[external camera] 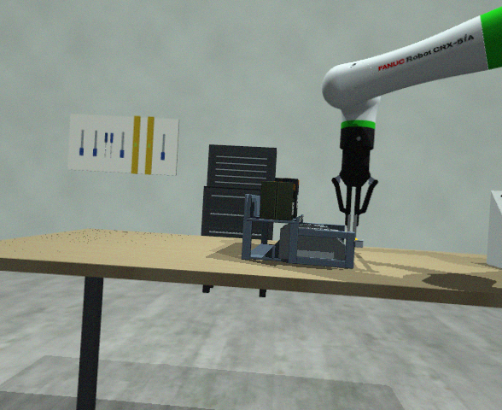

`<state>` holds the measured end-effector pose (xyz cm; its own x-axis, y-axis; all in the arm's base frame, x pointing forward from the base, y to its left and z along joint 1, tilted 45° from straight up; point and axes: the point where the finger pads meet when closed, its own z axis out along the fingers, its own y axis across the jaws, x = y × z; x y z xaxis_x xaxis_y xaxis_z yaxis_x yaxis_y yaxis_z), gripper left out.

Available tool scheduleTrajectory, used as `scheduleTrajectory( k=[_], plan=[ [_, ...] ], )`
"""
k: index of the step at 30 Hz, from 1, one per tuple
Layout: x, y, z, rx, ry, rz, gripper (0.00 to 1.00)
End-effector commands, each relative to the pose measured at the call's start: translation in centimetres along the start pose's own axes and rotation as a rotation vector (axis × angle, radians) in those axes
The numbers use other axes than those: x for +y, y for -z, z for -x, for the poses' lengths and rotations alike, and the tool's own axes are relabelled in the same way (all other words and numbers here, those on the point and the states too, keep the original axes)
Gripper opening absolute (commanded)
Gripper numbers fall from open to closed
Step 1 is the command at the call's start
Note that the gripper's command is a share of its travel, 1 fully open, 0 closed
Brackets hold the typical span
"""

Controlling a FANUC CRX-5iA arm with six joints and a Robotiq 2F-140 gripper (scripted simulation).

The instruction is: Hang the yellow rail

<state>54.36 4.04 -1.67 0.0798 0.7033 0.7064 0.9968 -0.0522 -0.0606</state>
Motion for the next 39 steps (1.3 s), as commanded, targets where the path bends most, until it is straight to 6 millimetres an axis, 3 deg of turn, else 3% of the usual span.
scheduleTrajectory(
  k=[1, 5, 6, 39],
  plan=[
    [0.01, -0.03, 0.01, 0.0, 0.0, 0.0, 0.0],
    [0.01, -0.03, 0.01, 0.0, 0.0, 0.0, 0.0],
    [0.01, 0.02, 0.01, 0.0, 0.0, 0.0, 0.3],
    [0.01, 0.02, 0.01, 0.0, 0.0, 0.0, 0.3]
  ],
)
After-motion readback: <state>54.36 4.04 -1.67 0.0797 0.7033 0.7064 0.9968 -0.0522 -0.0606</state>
